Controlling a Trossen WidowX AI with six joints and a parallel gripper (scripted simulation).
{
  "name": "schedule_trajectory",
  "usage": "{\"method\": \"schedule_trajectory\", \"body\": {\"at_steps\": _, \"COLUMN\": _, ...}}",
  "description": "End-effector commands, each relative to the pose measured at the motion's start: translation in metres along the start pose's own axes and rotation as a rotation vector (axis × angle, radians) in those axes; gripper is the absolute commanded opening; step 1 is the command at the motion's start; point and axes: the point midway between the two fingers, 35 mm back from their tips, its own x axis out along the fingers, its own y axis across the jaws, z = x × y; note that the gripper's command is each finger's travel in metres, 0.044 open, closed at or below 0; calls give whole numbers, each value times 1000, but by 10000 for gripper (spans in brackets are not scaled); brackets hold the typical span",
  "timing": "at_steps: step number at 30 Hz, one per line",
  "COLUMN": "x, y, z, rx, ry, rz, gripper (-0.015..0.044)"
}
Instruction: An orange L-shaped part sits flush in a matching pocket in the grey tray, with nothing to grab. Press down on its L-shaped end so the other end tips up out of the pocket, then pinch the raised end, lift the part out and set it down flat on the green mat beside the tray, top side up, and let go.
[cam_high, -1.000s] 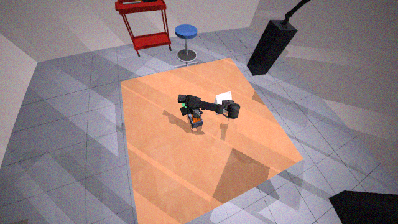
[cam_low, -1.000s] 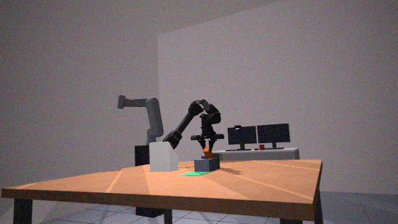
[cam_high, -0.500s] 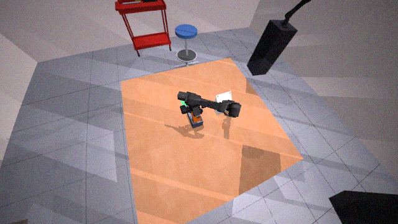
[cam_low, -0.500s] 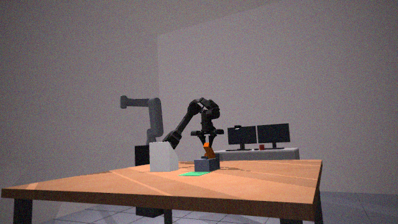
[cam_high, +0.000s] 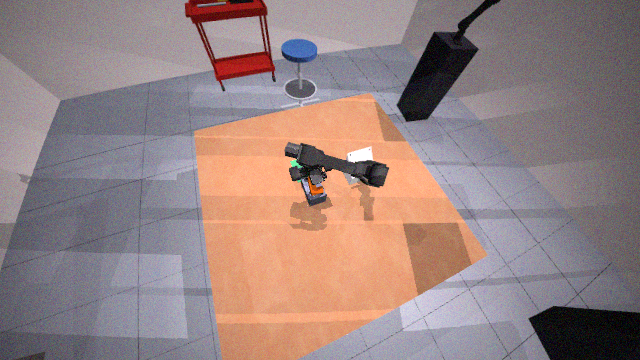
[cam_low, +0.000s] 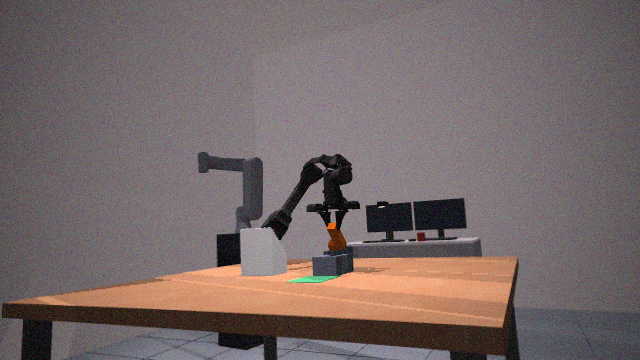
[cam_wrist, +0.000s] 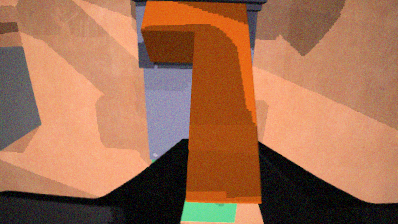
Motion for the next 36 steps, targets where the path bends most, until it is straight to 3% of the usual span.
{"method": "schedule_trajectory", "body": {"at_steps": 1, "x": -8, "y": -1, "z": -1, "rx": -8, "ry": 5, "rz": -4, "gripper": 0}}
{"method": "schedule_trajectory", "body": {"at_steps": 12, "x": -10, "y": 0, "z": -6, "rx": -8, "ry": 5, "rz": -4, "gripper": 0}}
{"method": "schedule_trajectory", "body": {"at_steps": 36, "x": -8, "y": 9, "z": -107, "rx": -8, "ry": 12, "rz": -5, "gripper": 0}}
